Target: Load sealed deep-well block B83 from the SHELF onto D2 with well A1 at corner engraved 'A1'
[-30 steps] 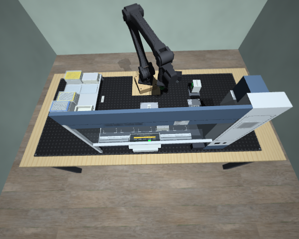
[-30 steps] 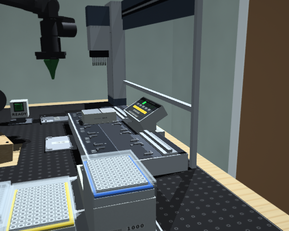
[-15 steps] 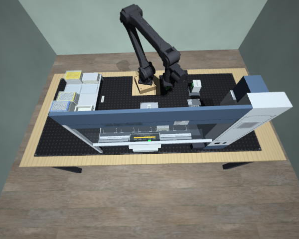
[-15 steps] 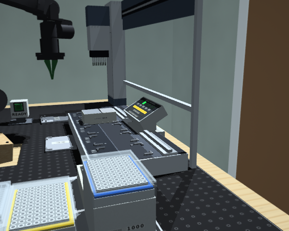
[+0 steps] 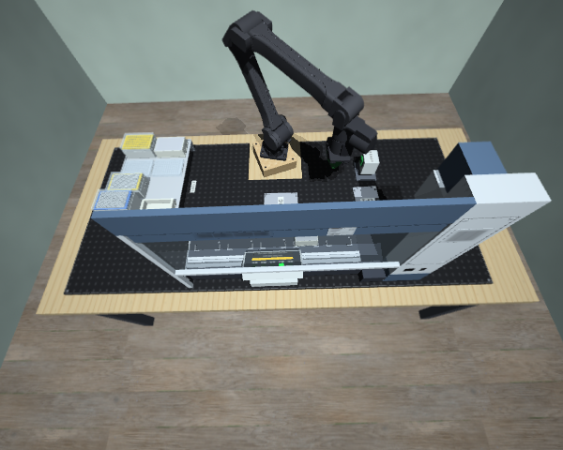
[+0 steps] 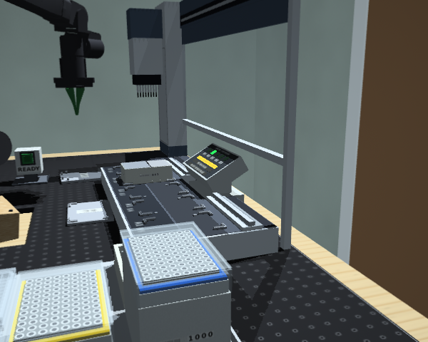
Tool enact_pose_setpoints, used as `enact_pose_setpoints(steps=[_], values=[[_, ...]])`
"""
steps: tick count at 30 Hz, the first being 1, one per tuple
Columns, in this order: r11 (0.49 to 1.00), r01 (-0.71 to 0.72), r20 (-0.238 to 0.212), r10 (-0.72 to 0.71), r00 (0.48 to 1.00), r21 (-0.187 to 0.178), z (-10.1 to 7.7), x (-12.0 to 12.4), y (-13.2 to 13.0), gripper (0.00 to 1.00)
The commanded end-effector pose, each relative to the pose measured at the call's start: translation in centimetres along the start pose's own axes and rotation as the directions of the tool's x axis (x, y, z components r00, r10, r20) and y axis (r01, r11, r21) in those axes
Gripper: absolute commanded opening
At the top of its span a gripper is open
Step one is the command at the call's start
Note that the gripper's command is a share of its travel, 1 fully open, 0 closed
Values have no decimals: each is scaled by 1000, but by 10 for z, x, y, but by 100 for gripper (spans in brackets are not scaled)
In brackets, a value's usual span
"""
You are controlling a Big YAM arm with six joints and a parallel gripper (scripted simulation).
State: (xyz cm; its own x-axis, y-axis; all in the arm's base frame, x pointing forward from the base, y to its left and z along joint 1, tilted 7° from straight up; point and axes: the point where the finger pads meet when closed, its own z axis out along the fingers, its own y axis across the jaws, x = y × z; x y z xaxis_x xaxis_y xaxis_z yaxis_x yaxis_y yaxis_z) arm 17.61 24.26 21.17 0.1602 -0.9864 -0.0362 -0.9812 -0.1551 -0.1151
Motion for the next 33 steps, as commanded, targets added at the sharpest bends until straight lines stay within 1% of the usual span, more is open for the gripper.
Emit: enact_pose_setpoints(steps=[1, 13, 15, 16, 20, 23, 24, 25, 26, 30, 32, 33], values=[[998, -37, 64, 33, 997, 52, -27, -31, -16, 0], [998, -37, 68, 34, 997, 44, -27, -93, -12, 0], [998, -37, 68, 34, 997, 44, -27, -93, -12, 0], [999, -36, 60, 34, 998, 38, -27, -96, -11, 0], [999, -37, 68, 34, 997, 40, -27, -118, -11, 0], [999, -37, 67, 34, 997, 39, -27, -118, -10, 0], [997, -54, 88, 49, 995, 52, -37, -111, -14, 0], [997, -59, 74, 55, 996, 45, -31, -105, -13, 0], [999, -33, 38, 32, 999, 23, -15, -99, 7, 0], [999, -32, 32, 32, 999, 19, -15, -97, 28, 0], [999, -32, 32, 32, 999, 19, -15, -97, 28, 0], [999, -32, 30, 32, 999, 17, -15, -96, 33, 0]])
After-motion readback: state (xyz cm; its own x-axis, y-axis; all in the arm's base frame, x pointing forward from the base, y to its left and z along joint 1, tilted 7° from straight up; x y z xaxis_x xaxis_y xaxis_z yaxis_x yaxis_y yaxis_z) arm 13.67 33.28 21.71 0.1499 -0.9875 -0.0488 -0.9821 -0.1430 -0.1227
